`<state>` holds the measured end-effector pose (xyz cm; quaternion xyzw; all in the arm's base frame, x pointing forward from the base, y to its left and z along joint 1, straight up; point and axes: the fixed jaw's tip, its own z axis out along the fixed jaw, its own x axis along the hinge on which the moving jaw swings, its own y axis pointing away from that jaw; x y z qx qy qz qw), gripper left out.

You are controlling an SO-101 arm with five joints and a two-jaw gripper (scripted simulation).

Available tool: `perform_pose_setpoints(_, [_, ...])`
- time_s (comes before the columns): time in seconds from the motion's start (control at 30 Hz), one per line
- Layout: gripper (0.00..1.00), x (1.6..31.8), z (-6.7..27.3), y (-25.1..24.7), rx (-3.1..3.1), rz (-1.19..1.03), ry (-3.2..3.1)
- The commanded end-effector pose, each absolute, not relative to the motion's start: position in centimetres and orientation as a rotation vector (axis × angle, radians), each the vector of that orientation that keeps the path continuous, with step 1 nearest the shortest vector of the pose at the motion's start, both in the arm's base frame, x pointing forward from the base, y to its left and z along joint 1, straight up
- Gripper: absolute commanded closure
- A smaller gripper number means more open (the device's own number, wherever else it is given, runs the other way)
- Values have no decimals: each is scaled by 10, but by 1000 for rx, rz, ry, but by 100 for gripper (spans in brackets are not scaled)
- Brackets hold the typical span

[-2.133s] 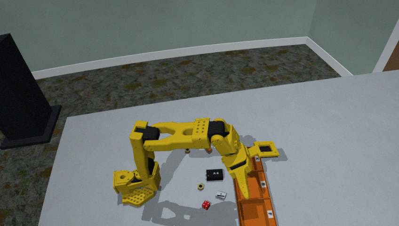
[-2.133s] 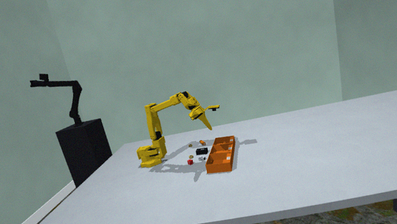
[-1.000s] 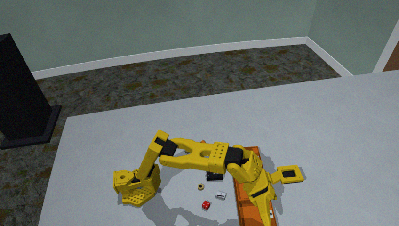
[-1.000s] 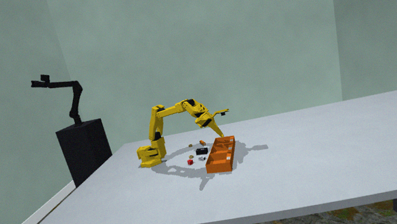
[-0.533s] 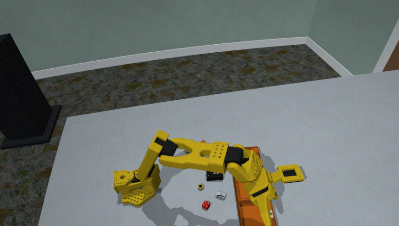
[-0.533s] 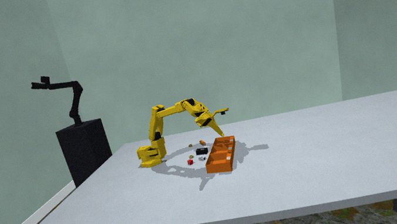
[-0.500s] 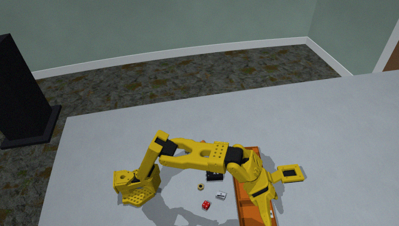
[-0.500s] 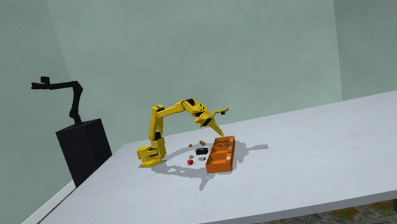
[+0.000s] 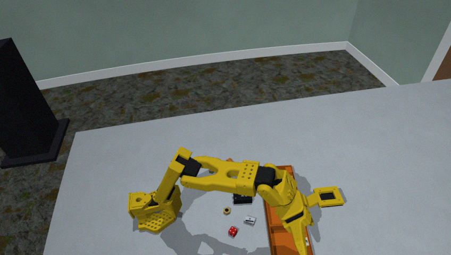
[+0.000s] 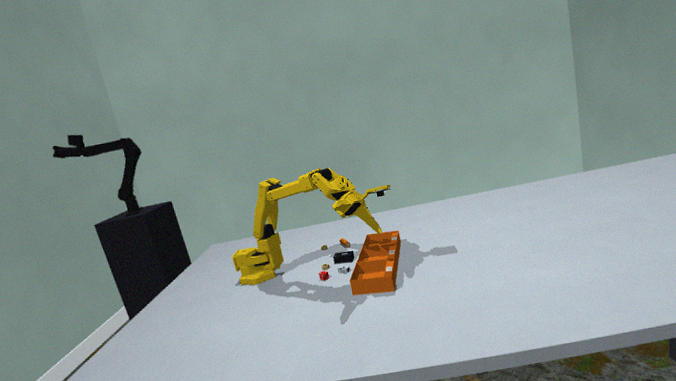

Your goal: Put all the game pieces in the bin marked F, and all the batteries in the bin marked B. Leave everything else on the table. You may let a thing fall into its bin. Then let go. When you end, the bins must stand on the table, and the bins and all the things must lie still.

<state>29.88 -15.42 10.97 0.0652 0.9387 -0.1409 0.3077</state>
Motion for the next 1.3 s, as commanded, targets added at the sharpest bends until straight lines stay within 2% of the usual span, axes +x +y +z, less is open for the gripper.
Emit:
perform_pose_setpoints(0.0, [0,300,118,-158,175,-392,2451])
perform_pose_setpoints(0.57, [0,297,72,-157,186,-323,2597])
perform_pose_setpoints(1.27, [0,295,69,-155,187,-314,2615])
